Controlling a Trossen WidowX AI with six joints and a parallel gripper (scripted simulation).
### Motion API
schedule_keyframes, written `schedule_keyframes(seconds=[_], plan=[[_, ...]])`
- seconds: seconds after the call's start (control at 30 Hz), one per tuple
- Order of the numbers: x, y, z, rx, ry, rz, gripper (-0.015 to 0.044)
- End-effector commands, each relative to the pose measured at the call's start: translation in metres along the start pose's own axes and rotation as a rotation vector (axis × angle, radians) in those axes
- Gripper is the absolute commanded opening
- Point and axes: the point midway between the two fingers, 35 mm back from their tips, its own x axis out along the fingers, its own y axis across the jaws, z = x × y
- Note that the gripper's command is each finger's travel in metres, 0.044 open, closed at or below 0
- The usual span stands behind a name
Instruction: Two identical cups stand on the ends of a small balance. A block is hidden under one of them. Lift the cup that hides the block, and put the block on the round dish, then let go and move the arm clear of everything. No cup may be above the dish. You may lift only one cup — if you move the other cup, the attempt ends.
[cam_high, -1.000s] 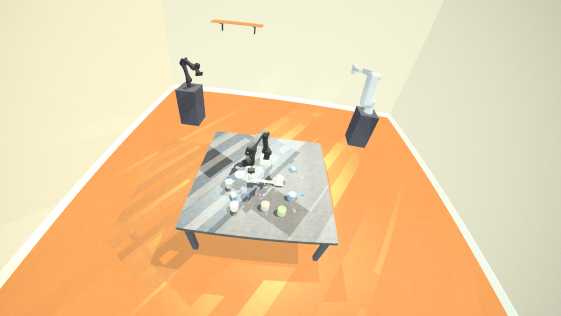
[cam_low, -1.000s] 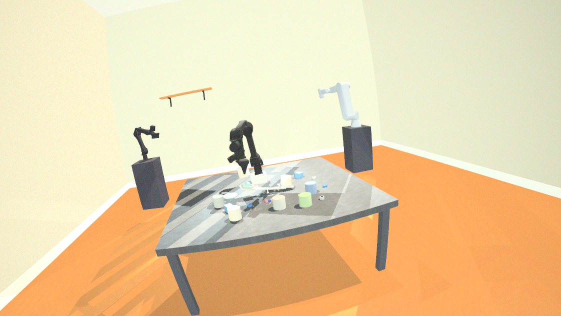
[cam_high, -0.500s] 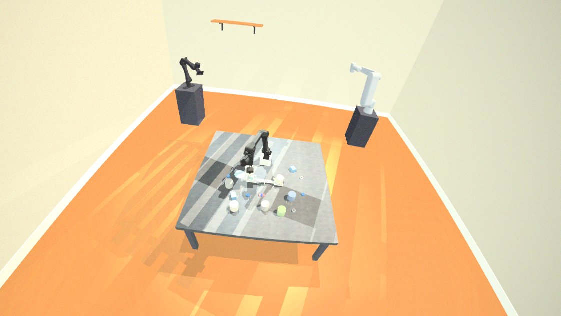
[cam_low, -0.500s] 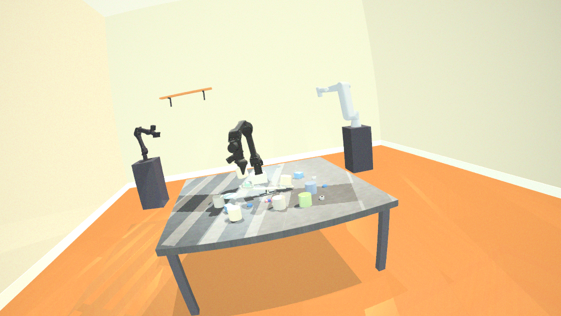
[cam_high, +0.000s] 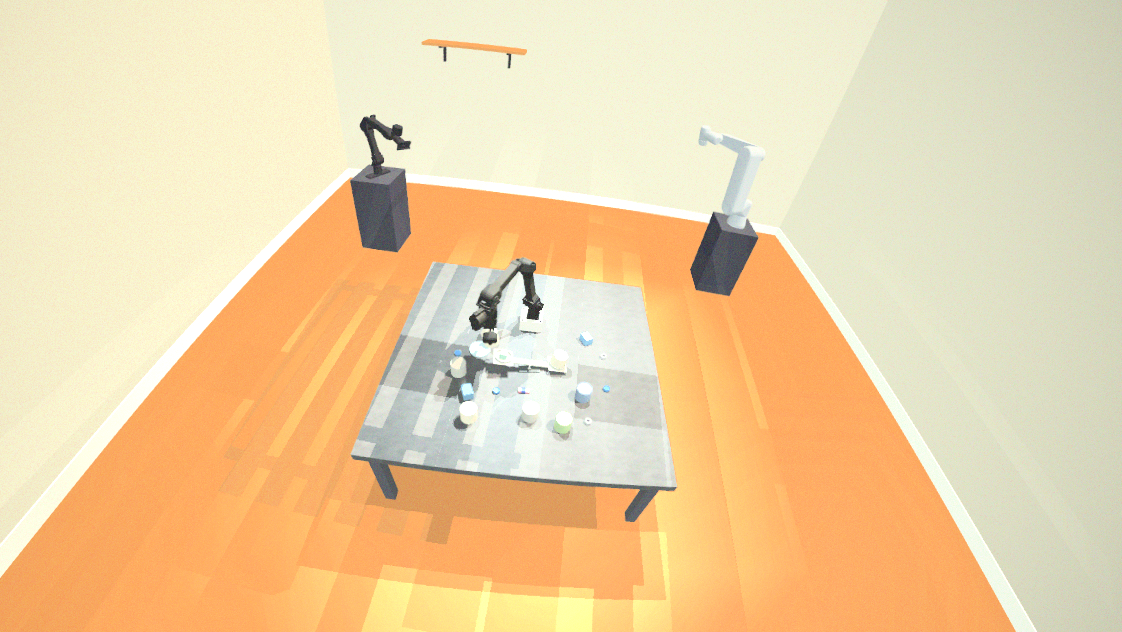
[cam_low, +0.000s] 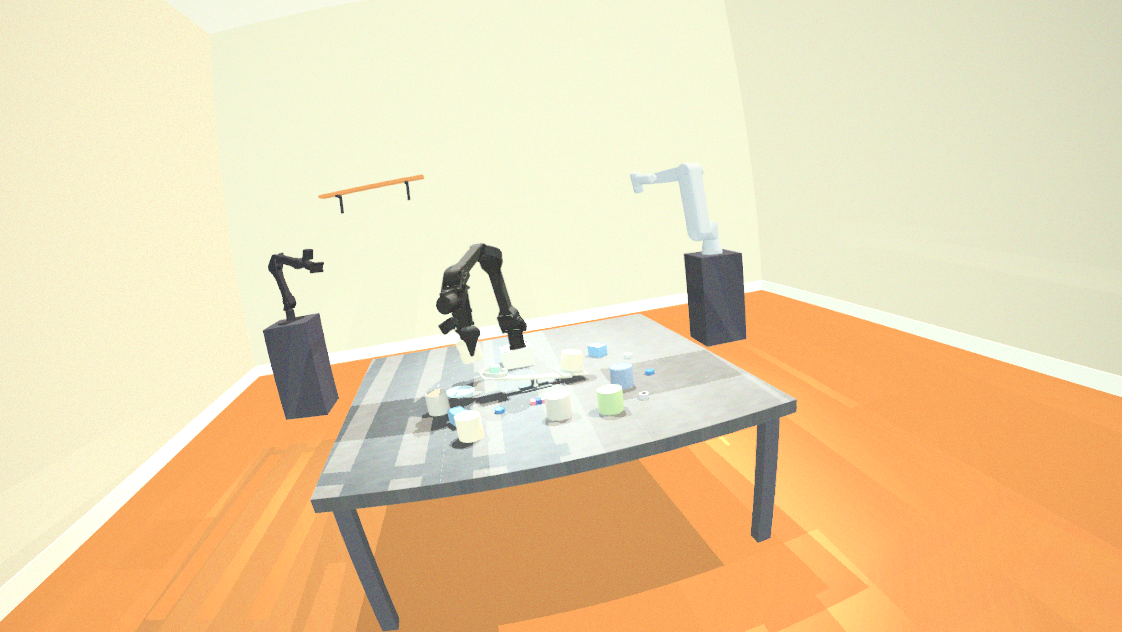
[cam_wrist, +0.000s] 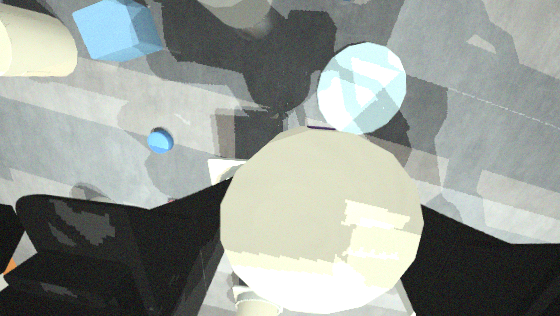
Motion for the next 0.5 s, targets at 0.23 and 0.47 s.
schedule_keyframes(seconds=[0.23,0.47], plan=[[0.013,-0.031,0.025,-0.003,-0.006,0.006,0.0000],[0.022,-0.053,0.040,-0.002,-0.009,0.005,0.0000]])
